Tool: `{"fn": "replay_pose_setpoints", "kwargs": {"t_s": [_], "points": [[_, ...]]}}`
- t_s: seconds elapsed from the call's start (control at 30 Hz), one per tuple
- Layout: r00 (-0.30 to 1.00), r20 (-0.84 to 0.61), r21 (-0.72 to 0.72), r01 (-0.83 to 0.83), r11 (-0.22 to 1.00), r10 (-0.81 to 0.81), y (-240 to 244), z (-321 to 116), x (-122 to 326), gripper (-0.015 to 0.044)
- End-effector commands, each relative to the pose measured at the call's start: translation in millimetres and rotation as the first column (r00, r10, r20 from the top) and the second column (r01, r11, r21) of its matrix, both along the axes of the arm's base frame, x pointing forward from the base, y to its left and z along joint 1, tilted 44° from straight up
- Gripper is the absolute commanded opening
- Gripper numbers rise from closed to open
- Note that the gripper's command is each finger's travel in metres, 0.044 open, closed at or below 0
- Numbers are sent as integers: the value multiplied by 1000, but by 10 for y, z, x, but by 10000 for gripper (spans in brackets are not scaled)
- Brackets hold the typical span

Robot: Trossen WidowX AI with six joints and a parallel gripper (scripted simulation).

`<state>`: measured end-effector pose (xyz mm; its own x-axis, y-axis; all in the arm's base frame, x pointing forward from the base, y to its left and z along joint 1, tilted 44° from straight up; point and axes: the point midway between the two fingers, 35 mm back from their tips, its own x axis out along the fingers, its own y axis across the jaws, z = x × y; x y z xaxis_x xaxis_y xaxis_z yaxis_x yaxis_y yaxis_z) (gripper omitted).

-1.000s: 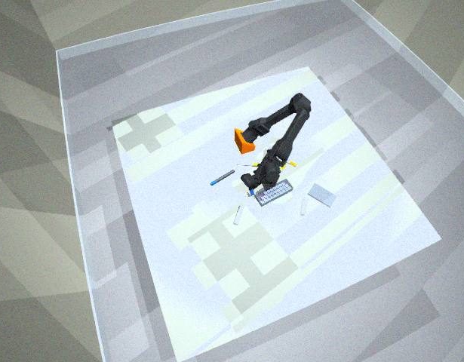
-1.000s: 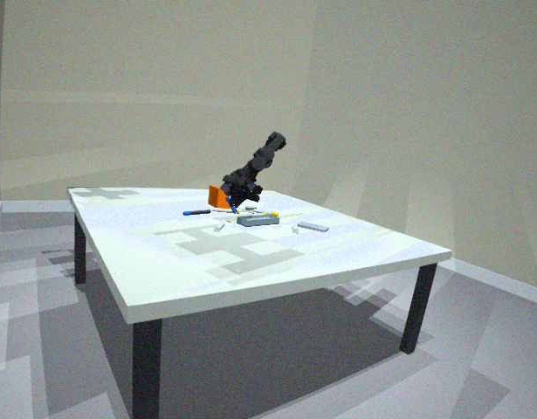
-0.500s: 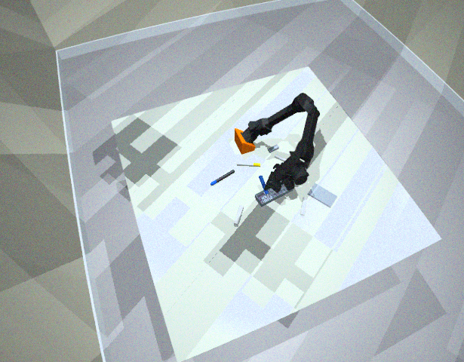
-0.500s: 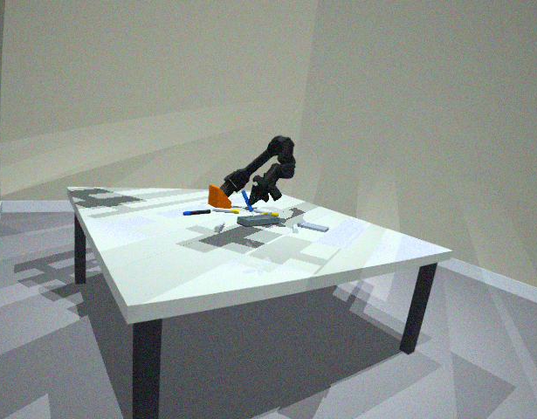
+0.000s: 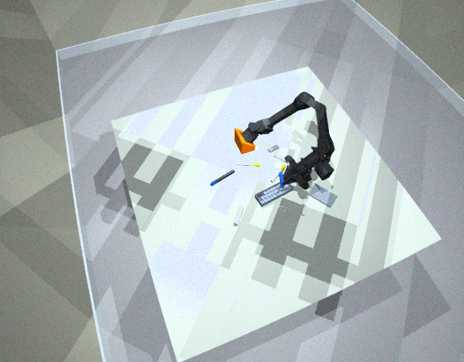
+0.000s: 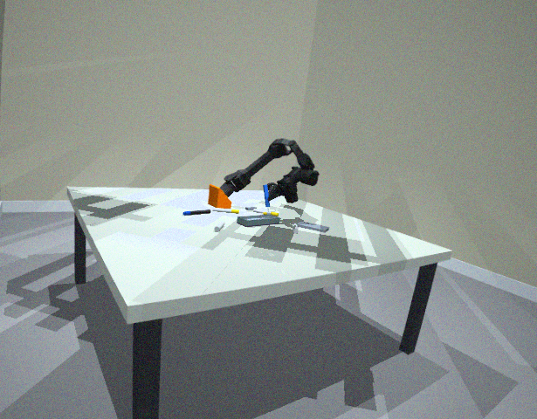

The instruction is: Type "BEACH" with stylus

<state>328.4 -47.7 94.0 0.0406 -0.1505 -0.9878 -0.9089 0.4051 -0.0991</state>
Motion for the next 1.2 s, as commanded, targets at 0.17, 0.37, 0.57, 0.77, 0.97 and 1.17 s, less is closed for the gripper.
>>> {"fn": "replay_pose_setpoints", "kwargs": {"t_s": [0.17, 0.37, 0.57, 0.77, 0.97, 1.17], "points": [[946, -46, -149, -324, 934, 320, 272, 502, 3, 0], [938, -53, -159, -347, 924, 343, 294, 539, 0, 0], [938, -52, -158, -347, 925, 343, 440, 387, 27, 0], [938, -52, -157, -347, 925, 343, 540, 283, 37, 0], [938, -52, -157, -347, 925, 343, 540, 283, 37, 0], [938, -52, -157, -347, 925, 343, 529, 277, 45, 81]]}}
